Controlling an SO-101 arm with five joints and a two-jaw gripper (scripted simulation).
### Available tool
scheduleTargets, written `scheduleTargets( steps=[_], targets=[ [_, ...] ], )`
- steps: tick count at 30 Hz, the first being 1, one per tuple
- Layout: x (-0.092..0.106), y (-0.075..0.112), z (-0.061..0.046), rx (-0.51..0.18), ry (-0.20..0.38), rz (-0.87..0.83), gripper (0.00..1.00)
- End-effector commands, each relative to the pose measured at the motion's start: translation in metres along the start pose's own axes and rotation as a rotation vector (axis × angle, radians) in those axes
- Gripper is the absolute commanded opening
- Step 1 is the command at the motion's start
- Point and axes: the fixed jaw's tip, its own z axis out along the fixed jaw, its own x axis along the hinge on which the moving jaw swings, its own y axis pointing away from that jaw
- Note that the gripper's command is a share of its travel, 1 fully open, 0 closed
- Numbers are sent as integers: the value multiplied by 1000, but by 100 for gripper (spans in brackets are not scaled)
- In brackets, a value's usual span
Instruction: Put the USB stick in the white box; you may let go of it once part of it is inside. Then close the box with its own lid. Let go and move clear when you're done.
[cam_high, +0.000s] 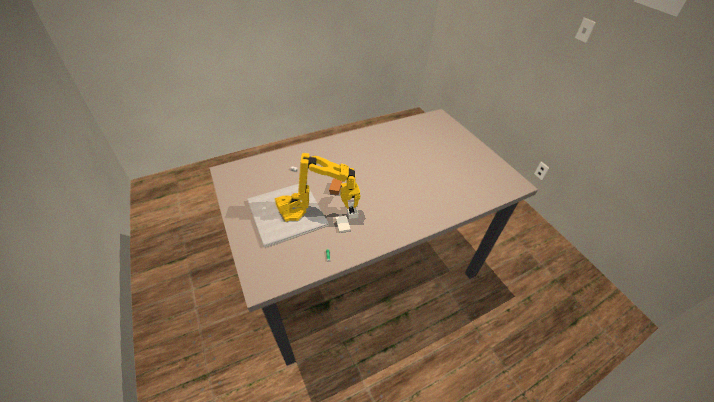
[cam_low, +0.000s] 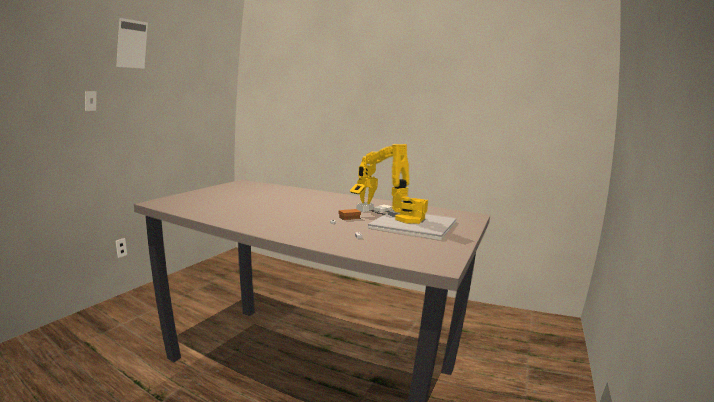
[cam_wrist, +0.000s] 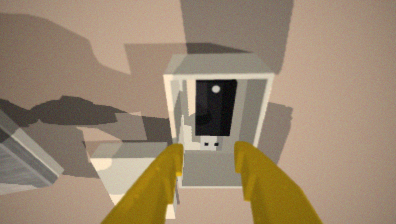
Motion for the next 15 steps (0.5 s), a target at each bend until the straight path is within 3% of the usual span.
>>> scheduleTargets(
  steps=[1, 15],
  targets=[
    [-2, 3, 2, -13, -4, -5, 14],
    [-2, 3, 2, -13, -4, -5, 19]
  ],
)
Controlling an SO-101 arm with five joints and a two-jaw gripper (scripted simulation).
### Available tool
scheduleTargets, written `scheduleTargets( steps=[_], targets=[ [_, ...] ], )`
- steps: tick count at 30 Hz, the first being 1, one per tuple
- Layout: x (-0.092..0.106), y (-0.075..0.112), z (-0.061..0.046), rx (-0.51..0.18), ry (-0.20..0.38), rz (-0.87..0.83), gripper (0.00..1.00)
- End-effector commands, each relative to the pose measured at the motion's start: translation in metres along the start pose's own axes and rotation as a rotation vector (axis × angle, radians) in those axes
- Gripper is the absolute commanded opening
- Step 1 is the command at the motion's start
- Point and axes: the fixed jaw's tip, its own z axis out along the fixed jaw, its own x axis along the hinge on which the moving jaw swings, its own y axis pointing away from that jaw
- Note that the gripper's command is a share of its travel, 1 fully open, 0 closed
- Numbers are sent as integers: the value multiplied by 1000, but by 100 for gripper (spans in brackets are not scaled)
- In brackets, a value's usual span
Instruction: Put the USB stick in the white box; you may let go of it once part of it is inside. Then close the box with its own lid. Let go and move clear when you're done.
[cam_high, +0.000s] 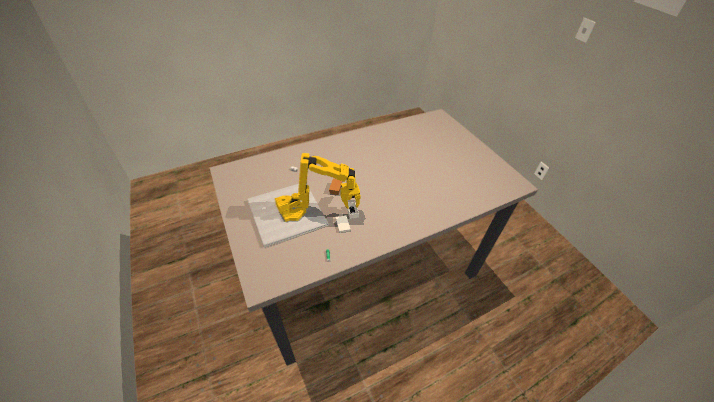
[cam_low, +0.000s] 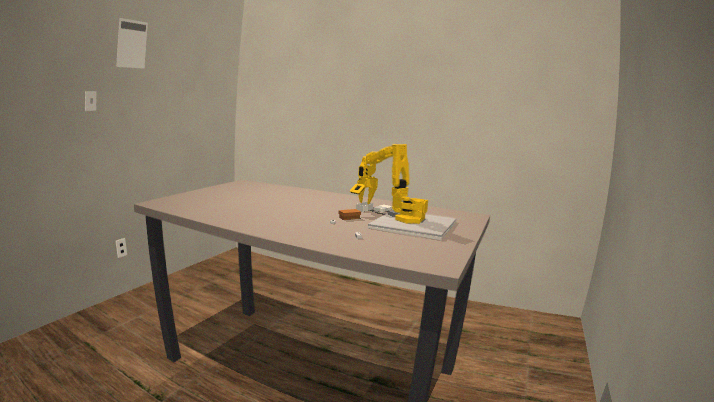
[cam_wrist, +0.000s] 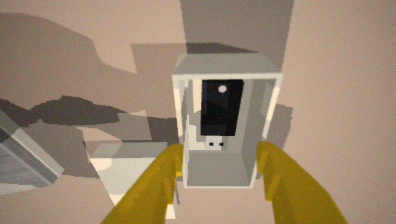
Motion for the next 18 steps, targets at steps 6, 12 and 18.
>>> scheduleTargets(
  steps=[6, 12, 18],
  targets=[
    [-2, 3, 2, -13, -4, -5, 20],
    [-2, 2, 2, -13, -4, -5, 20],
    [-2, 2, -1, -13, -4, -5, 20]
  ],
)
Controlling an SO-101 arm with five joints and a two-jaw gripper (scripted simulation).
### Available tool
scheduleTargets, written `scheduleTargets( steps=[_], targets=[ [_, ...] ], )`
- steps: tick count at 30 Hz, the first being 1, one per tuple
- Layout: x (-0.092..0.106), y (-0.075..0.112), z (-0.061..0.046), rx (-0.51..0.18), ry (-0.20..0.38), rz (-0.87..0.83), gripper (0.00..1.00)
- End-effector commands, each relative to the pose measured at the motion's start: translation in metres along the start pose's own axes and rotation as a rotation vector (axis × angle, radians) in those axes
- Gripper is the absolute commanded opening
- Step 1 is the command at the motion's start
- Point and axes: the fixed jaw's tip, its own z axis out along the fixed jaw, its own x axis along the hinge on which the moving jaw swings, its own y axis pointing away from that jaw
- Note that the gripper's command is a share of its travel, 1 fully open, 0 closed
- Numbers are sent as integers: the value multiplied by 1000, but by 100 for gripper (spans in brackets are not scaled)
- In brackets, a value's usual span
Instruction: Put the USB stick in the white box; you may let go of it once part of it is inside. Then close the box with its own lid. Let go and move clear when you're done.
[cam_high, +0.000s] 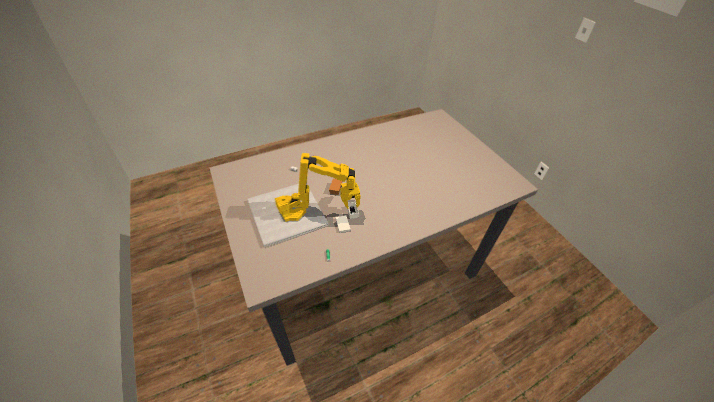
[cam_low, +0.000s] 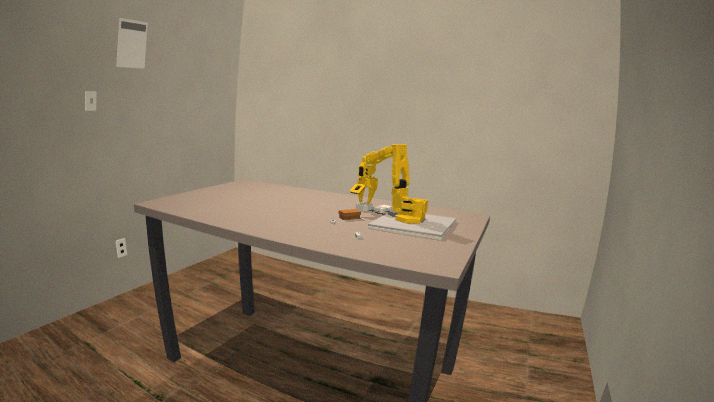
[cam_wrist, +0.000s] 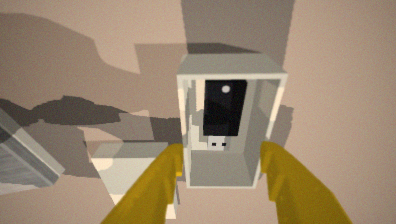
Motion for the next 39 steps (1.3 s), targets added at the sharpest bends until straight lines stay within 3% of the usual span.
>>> scheduleTargets(
  steps=[1, 21, 39],
  targets=[
    [-2, 2, -1, -10, -4, -5, 20],
    [-2, 2, -23, -10, -4, -5, 20],
    [-2, 3, -30, -10, -4, -5, 20]
  ],
)
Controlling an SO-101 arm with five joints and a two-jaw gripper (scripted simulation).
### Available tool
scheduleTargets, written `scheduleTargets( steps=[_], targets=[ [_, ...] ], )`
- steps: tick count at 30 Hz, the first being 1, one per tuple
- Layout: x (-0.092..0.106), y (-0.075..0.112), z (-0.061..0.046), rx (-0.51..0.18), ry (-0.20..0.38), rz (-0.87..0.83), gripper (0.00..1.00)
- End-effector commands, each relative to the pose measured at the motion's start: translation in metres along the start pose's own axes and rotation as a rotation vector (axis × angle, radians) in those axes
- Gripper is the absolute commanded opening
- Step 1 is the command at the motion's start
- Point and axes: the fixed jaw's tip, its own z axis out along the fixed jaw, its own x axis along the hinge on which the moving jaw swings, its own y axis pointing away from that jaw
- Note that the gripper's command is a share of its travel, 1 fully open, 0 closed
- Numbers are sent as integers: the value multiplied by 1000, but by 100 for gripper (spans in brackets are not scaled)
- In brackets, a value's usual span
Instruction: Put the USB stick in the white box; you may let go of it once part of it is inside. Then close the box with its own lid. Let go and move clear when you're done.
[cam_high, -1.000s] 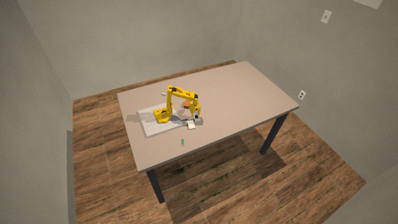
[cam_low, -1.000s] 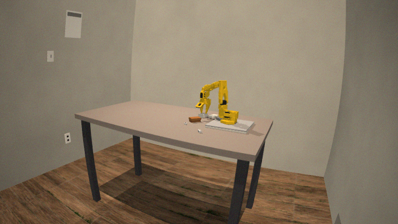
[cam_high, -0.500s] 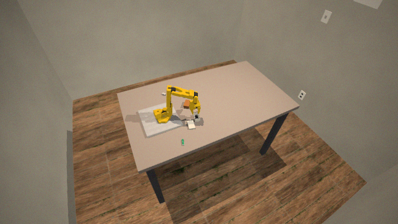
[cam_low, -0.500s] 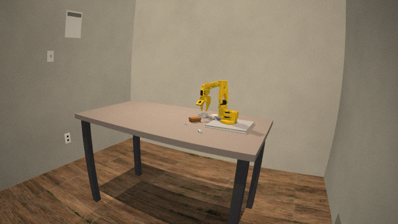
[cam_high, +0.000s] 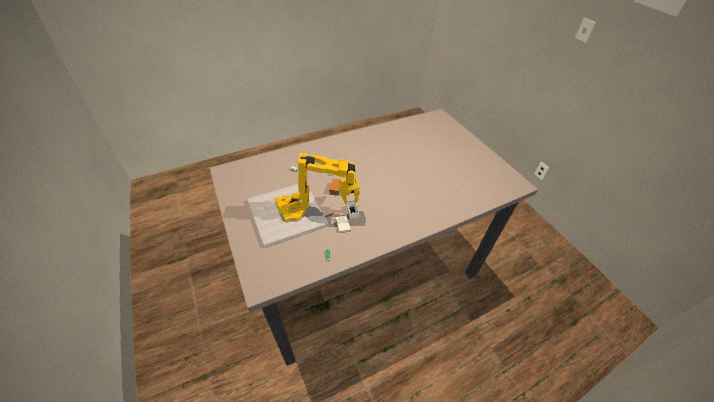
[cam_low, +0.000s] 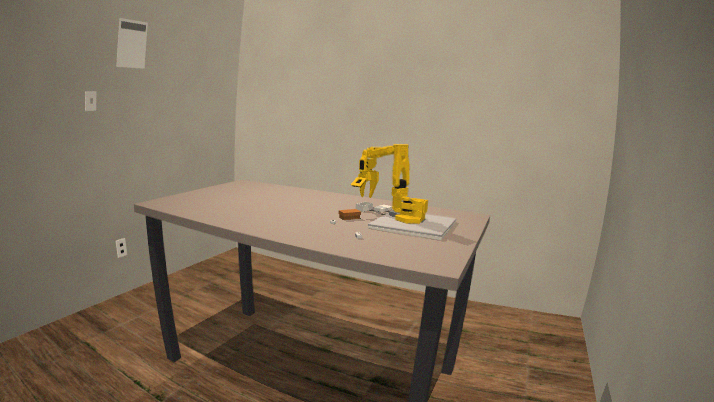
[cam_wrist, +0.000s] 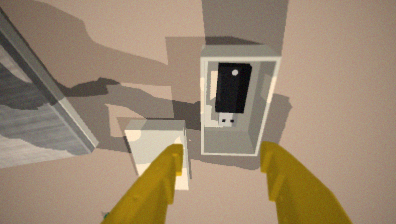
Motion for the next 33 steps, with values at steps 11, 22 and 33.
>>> scheduleTargets(
  steps=[11, 22, 33],
  targets=[
    [0, -8, -15, 28, 5, -5, 20],
    [0, -9, -17, 28, 5, -5, 20],
    [0, -9, -17, 28, 5, -5, 20]
  ],
)
